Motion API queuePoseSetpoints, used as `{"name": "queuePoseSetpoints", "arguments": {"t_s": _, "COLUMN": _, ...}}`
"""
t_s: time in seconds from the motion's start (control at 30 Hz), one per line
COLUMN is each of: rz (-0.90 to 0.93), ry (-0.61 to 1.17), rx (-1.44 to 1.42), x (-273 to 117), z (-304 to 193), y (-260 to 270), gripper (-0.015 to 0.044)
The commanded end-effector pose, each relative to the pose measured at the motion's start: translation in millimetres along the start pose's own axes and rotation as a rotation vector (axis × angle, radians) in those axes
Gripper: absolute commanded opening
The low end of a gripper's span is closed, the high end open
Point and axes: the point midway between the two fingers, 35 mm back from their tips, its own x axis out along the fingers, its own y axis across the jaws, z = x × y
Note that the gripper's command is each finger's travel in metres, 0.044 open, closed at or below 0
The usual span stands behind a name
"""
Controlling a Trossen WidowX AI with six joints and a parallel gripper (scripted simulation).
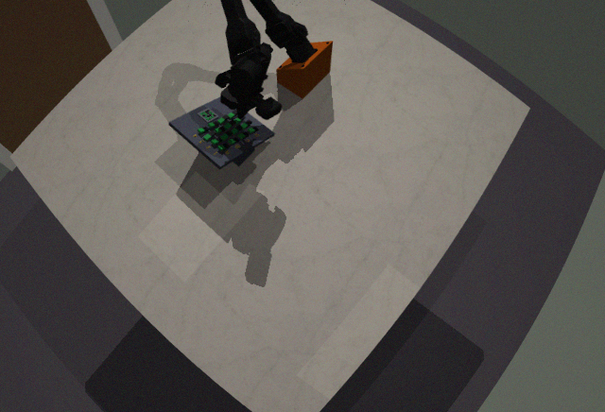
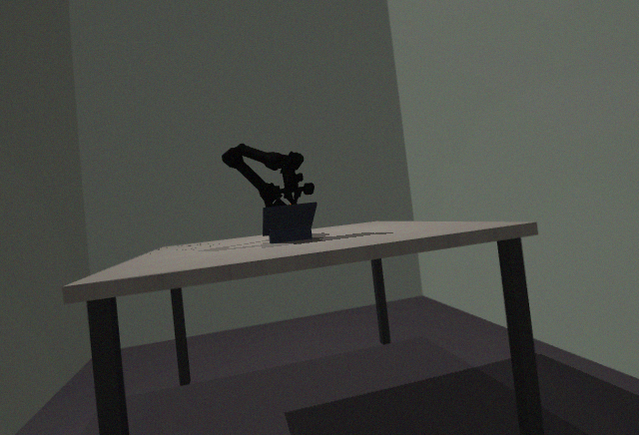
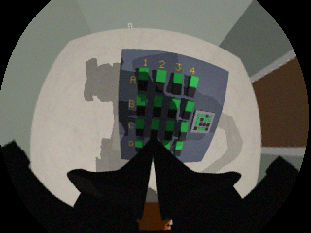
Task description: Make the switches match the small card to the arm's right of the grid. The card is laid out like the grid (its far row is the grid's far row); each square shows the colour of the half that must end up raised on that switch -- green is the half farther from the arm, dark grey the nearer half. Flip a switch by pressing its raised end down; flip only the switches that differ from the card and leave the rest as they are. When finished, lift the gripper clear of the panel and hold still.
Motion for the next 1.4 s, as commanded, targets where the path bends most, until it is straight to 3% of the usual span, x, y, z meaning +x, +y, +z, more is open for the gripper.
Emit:
{"name": "queuePoseSetpoints", "arguments": {"t_s": 0.0, "rz": -0.004, "ry": -0.015, "rx": 0.012, "x": -17.6, "z": 1.0, "y": -3.5, "gripper": 0.0}}
{"name": "queuePoseSetpoints", "arguments": {"t_s": 0.27, "rz": -0.002, "ry": -0.014, "rx": 0.012, "x": -17.0, "z": -38.9, "y": 23.9, "gripper": 0.0}}
{"name": "queuePoseSetpoints", "arguments": {"t_s": 0.4, "rz": -0.002, "ry": -0.012, "rx": 0.012, "x": -15.0, "z": -38.8, "y": 24.1, "gripper": 0.0}}
{"name": "queuePoseSetpoints", "arguments": {"t_s": 0.57, "rz": -0.004, "ry": 0.011, "rx": 0.013, "x": 18.3, "z": -37.4, "y": 23.3, "gripper": 0.0}}
{"name": "queuePoseSetpoints", "arguments": {"t_s": 1.37, "rz": -0.005, "ry": 0.01, "rx": 0.013, "x": 42.4, "z": -37.1, "y": 22.9, "gripper": 0.0}}
